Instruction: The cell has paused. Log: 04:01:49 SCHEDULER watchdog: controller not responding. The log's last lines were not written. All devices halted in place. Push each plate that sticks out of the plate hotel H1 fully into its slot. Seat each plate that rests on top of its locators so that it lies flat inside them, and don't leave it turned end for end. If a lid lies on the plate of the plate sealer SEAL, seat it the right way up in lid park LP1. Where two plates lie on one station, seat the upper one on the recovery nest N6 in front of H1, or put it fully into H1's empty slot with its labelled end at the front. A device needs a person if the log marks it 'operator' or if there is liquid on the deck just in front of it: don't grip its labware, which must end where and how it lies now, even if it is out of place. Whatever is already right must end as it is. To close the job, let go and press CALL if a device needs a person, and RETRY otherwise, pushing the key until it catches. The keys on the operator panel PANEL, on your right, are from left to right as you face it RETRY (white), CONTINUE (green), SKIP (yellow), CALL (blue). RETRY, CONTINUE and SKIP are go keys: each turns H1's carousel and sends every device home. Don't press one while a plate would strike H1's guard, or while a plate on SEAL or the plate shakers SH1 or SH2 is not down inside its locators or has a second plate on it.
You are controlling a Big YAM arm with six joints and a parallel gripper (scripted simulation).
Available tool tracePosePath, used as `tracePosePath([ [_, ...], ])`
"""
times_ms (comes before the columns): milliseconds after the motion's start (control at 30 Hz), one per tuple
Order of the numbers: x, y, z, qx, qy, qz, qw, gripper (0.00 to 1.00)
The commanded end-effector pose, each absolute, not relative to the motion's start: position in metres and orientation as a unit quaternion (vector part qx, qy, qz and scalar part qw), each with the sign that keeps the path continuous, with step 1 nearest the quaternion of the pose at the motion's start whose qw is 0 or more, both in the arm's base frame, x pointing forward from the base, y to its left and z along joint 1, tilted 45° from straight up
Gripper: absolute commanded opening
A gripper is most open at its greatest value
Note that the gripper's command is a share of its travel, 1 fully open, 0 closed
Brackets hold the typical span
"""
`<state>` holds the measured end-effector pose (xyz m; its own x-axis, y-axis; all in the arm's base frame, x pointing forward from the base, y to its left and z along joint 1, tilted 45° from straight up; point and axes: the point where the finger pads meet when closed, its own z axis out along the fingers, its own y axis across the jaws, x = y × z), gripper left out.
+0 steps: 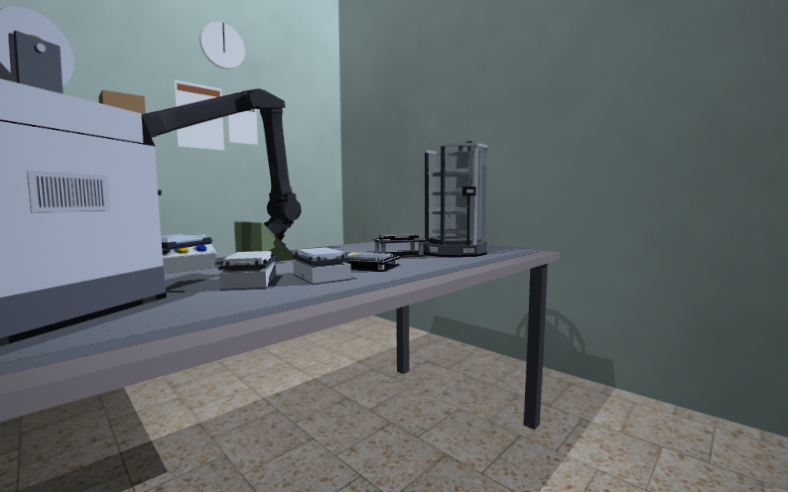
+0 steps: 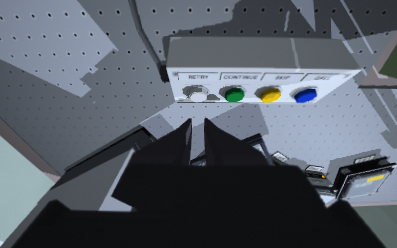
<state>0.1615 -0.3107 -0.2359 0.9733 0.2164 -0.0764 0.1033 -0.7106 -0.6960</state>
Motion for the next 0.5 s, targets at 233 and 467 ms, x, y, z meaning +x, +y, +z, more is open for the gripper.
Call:
tracePosePath([
  [233, 0.168, -0.308, -0.235, -0.922, -0.088, 0.08, 0.368, 0.0],
  [467, 0.165, -0.298, -0.247, -0.921, -0.088, 0.081, 0.371, 0.0],
])
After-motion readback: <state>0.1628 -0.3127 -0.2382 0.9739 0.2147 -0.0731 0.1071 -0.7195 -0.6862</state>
